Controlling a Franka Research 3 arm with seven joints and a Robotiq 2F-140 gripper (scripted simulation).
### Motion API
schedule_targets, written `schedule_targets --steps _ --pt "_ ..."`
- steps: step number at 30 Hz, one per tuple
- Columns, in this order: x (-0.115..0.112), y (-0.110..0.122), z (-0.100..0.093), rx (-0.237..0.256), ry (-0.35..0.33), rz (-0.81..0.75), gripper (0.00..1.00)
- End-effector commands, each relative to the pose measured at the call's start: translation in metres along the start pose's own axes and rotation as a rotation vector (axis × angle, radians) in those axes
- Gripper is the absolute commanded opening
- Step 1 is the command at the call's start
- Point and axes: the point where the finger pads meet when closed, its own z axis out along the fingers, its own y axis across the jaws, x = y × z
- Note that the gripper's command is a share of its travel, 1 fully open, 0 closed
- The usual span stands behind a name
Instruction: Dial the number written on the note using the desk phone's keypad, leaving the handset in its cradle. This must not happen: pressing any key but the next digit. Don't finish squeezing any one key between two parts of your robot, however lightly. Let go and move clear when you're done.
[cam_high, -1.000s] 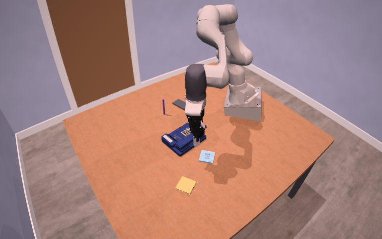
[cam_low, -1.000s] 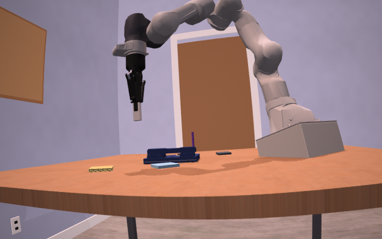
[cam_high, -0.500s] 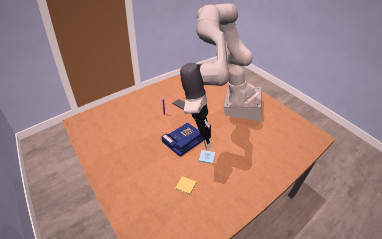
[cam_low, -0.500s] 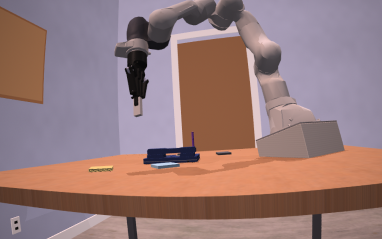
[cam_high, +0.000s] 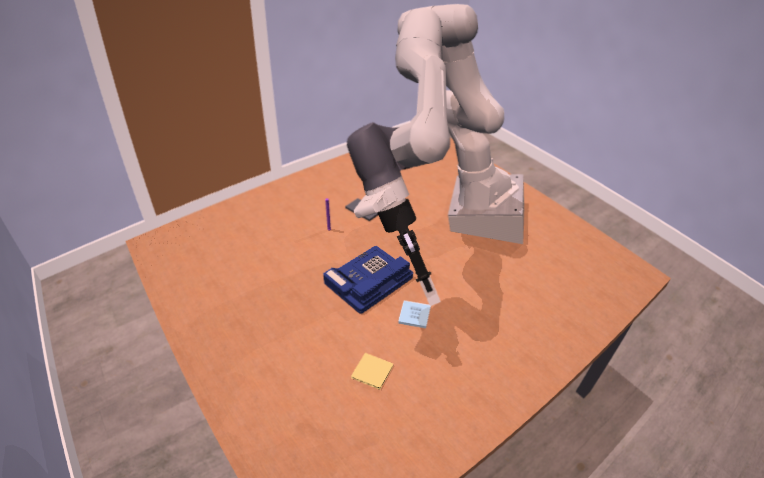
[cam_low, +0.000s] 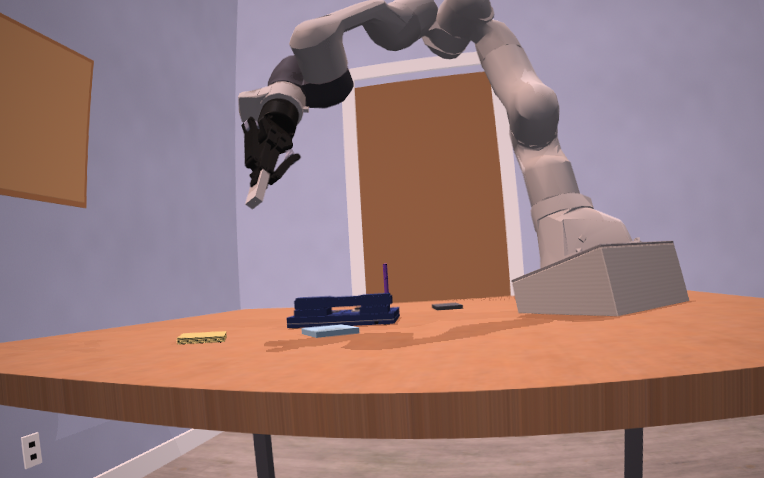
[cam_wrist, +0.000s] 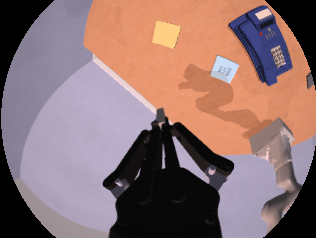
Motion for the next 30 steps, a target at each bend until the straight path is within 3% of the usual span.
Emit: schedule_targets --steps 1,3,5,9,16,20,22,25,30 --pt "0.014 -0.026 -0.008 0.202 0.026 0.054 0.0" --pt "0.022 -0.028 -0.014 0.266 0.045 0.126 0.0" --pt "0.022 -0.028 -0.014 0.266 0.045 0.126 0.0" --pt "0.043 -0.023 -0.024 0.378 0.096 0.284 0.0" --pt "0.076 0.022 -0.038 0.505 0.214 0.595 0.0" --pt "0.084 0.062 -0.039 0.534 0.282 0.782 0.0" --pt "0.084 0.062 -0.039 0.534 0.282 0.782 0.0" --pt "0.081 0.095 -0.037 0.536 0.326 0.922 0.0" --pt "0.079 0.147 -0.054 0.536 0.327 0.923 0.0"
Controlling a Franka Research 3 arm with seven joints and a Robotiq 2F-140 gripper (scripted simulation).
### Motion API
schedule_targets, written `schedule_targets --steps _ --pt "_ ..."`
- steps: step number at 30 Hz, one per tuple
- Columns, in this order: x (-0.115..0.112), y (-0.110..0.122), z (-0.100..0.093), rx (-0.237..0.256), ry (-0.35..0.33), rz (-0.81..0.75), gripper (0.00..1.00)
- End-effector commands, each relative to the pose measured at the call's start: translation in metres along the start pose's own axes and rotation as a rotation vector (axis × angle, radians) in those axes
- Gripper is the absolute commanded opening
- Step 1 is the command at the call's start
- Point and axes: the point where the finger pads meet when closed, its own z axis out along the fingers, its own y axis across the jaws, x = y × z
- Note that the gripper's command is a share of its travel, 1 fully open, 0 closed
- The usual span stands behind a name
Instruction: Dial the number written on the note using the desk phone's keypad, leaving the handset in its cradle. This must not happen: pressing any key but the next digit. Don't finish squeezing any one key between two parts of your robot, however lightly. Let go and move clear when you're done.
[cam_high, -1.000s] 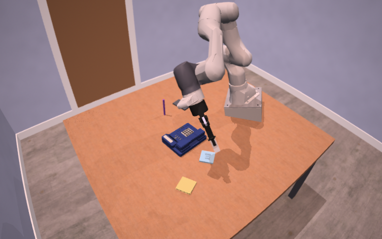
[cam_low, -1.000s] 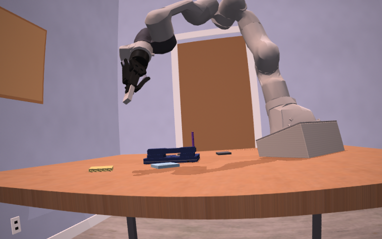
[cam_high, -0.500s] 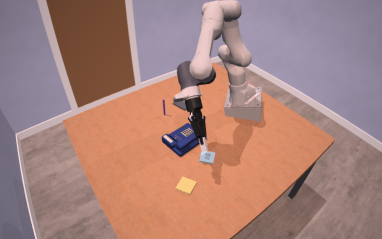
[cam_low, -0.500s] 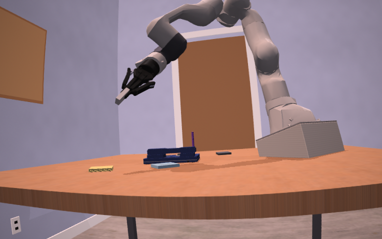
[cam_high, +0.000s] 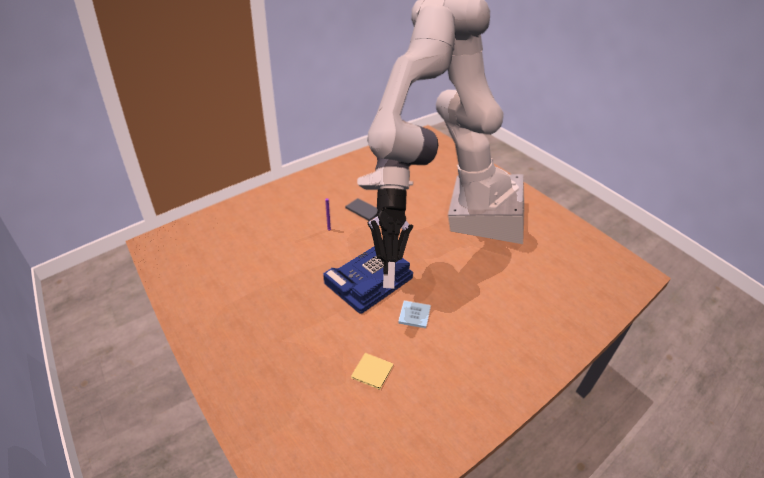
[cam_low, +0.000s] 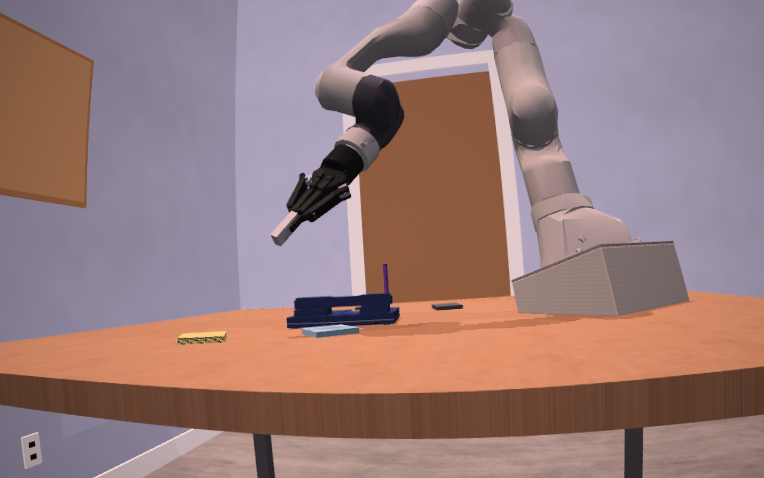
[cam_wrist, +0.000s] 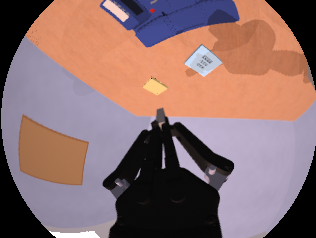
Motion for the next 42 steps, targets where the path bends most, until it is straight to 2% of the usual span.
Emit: schedule_targets --steps 1,7,9,15,21,32,42 --pt "0.035 0.007 -0.024 0.072 0.005 -0.064 0.0" --pt "0.089 0.028 -0.061 0.072 0.005 -0.064 0.0" --pt "0.089 0.028 -0.061 0.072 0.005 -0.064 0.0" --pt "0.14 0.047 -0.096 0.072 0.005 -0.064 0.0" --pt "0.173 0.059 -0.119 0.072 0.005 -0.064 0.0" --pt "0.197 0.068 -0.135 0.072 0.005 -0.064 0.0" --pt "0.201 0.07 -0.138 0.072 0.005 -0.064 0.0"
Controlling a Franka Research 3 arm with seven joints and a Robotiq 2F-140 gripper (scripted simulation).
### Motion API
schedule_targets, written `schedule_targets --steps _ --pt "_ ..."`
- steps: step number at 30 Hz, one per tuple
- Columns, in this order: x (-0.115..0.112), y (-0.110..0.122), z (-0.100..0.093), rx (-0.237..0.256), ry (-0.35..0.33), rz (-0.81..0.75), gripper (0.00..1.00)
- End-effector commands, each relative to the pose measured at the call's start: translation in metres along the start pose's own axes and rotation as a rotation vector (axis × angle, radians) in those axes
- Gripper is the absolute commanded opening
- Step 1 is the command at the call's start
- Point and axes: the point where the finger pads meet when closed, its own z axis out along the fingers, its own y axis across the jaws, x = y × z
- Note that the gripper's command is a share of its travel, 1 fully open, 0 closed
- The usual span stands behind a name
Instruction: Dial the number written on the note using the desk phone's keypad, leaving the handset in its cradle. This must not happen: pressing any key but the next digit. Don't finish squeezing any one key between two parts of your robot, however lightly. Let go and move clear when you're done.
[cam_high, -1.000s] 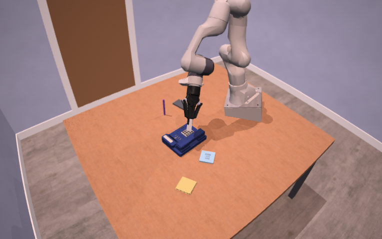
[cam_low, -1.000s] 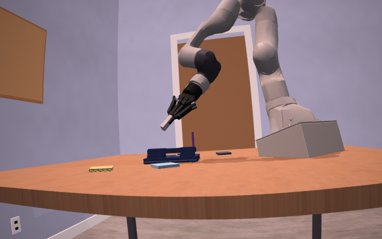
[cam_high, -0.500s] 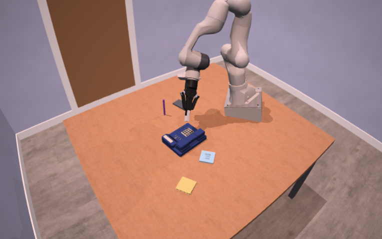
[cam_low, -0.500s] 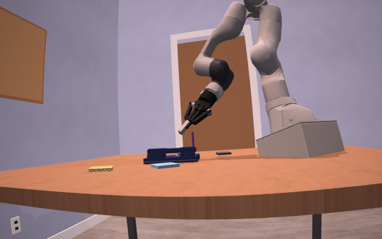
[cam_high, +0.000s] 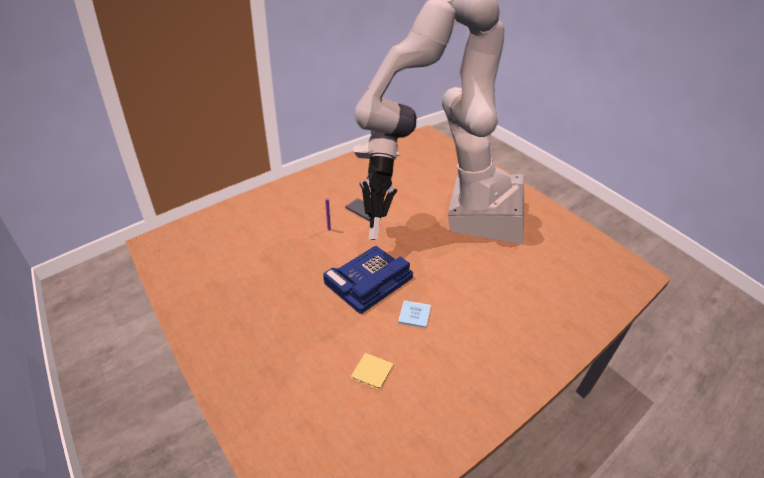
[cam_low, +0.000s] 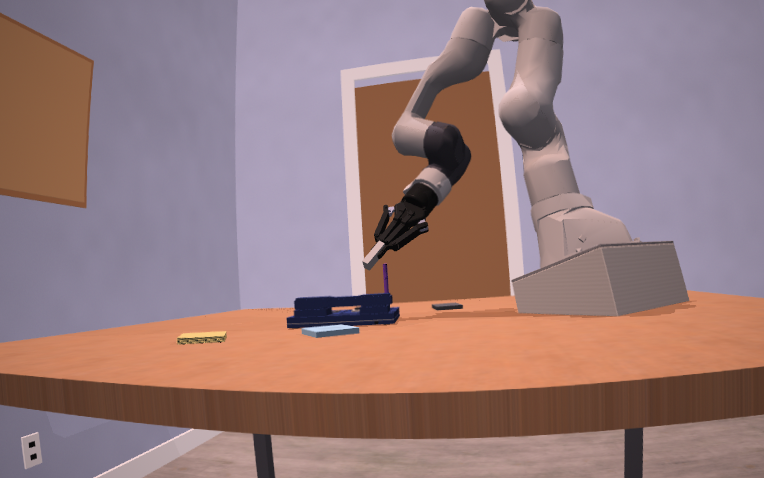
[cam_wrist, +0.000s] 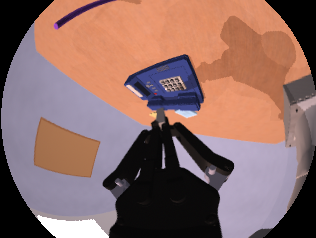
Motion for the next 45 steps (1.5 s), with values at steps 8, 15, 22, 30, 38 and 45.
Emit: schedule_targets --steps 8,15,22,30,38,45 --pt "0.001 0.002 0.002 0.001 -0.008 -0.016 0.0" --pt "0.011 0.01 0.014 0.001 -0.008 -0.016 0.0" --pt "0.021 0.018 0.026 0.001 -0.008 -0.016 0.0" --pt "0.036 0.03 0.043 0.001 -0.008 -0.016 0.0" --pt "0.04 0.033 0.048 0.001 -0.008 -0.016 0.0" --pt "0.04 0.034 0.048 0.001 -0.008 -0.016 0.0"
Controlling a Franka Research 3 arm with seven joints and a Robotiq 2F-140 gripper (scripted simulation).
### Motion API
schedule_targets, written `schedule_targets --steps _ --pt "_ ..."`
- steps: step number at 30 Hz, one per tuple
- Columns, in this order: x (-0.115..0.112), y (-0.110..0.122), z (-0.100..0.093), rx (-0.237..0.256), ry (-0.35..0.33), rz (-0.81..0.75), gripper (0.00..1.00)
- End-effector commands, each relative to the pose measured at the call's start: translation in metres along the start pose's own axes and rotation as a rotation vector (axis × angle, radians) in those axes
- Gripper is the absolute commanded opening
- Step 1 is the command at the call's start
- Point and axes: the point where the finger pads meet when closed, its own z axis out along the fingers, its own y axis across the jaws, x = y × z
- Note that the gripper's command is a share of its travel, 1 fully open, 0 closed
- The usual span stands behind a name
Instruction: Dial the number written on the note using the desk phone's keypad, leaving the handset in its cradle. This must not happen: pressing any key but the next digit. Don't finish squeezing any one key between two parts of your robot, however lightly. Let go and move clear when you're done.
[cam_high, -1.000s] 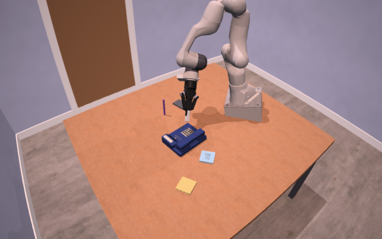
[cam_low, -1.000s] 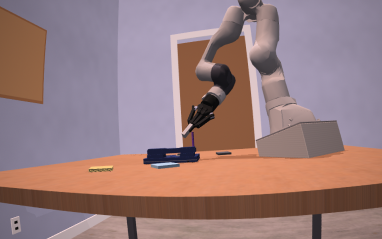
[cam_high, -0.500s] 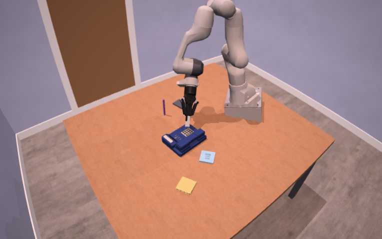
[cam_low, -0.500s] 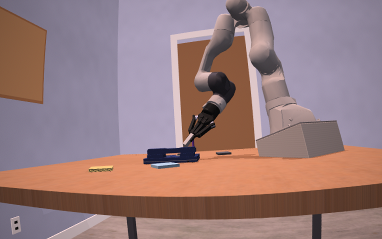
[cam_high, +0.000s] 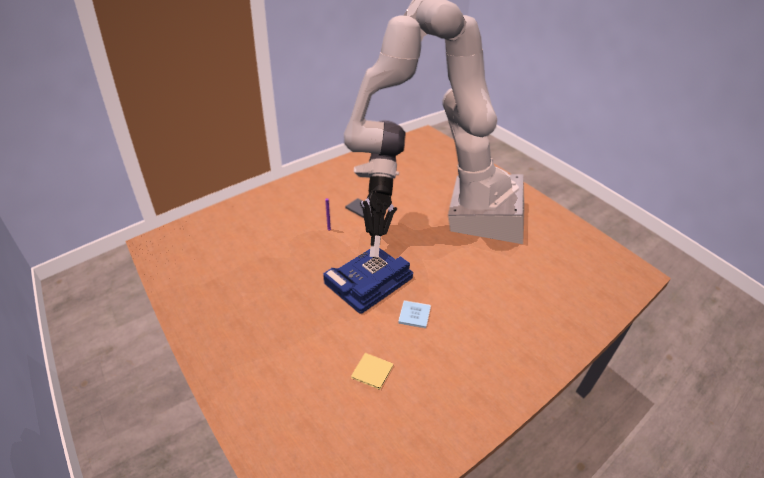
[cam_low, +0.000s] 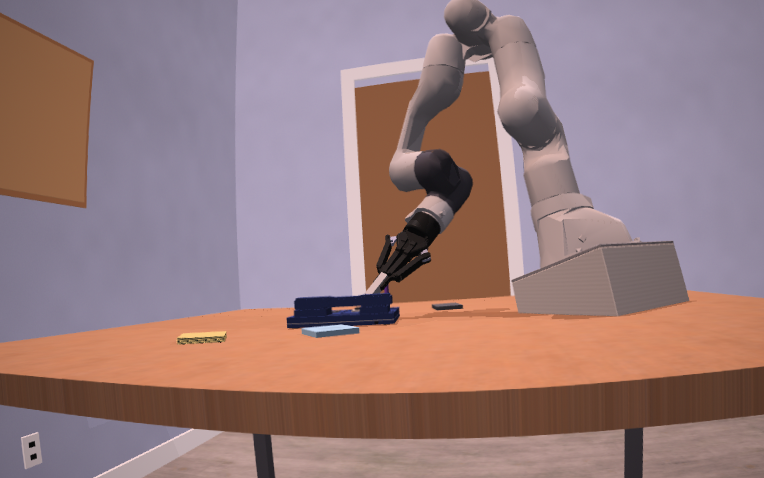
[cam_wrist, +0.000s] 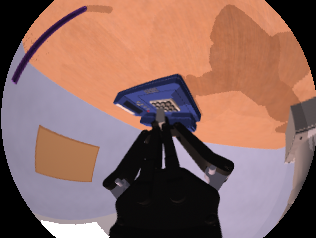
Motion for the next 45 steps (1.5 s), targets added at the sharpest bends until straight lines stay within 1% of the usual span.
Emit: schedule_targets --steps 1,12,45 --pt "0.0011 -0.0012 0.0006 0.009 -0.001 -0.035 0.0" --pt "0.0042 0.0011 0.0041 0.009 -0.001 -0.035 0.0" --pt "0.0063 0.0027 0.0065 0.009 -0.001 -0.035 0.0"
